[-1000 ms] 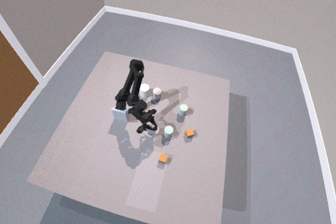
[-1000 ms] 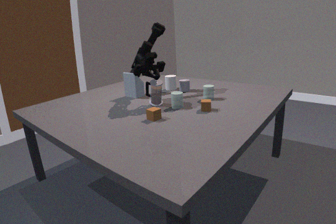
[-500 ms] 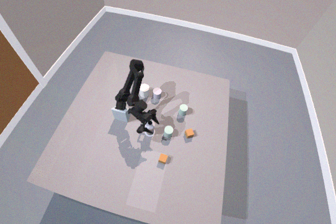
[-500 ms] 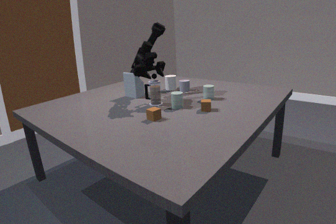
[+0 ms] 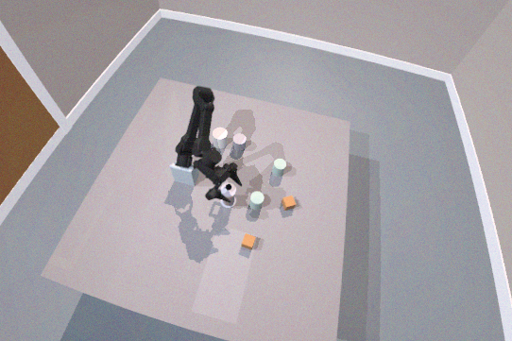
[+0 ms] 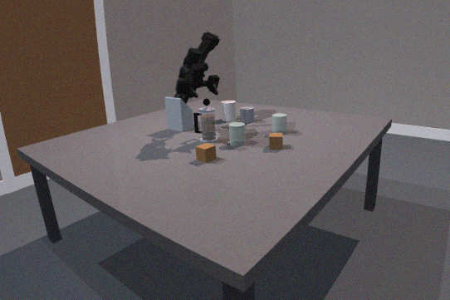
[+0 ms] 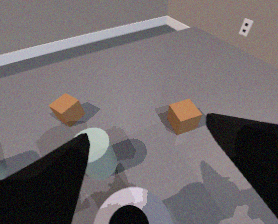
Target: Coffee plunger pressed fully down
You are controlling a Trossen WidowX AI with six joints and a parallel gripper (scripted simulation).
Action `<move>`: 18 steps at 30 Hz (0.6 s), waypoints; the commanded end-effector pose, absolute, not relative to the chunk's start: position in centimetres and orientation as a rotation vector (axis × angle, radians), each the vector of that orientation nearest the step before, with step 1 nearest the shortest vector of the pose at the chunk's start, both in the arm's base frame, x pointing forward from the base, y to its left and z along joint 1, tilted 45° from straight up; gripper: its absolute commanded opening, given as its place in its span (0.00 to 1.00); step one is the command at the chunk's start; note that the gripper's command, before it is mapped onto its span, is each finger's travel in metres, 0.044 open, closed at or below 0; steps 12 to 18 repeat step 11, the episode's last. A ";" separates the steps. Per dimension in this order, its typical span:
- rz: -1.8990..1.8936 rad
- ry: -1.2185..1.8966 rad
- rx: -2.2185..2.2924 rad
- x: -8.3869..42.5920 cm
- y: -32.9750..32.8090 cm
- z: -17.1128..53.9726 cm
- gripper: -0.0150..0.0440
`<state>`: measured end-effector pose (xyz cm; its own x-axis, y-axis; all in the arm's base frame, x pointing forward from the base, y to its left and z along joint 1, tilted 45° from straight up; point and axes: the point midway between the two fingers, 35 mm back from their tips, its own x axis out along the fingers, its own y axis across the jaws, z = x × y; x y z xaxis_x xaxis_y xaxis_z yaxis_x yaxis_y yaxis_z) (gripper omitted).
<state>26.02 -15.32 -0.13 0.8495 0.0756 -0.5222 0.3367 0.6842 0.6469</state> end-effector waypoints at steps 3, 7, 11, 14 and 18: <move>-0.113 0.575 0.824 22.8 -15.9 4.5 1.00; -0.106 0.575 0.831 22.1 -15.8 5.5 1.00; -0.106 0.575 0.831 22.1 -15.8 5.5 1.00; -0.106 0.575 0.831 22.1 -15.8 5.5 1.00; -0.106 0.575 0.831 22.1 -15.8 5.5 1.00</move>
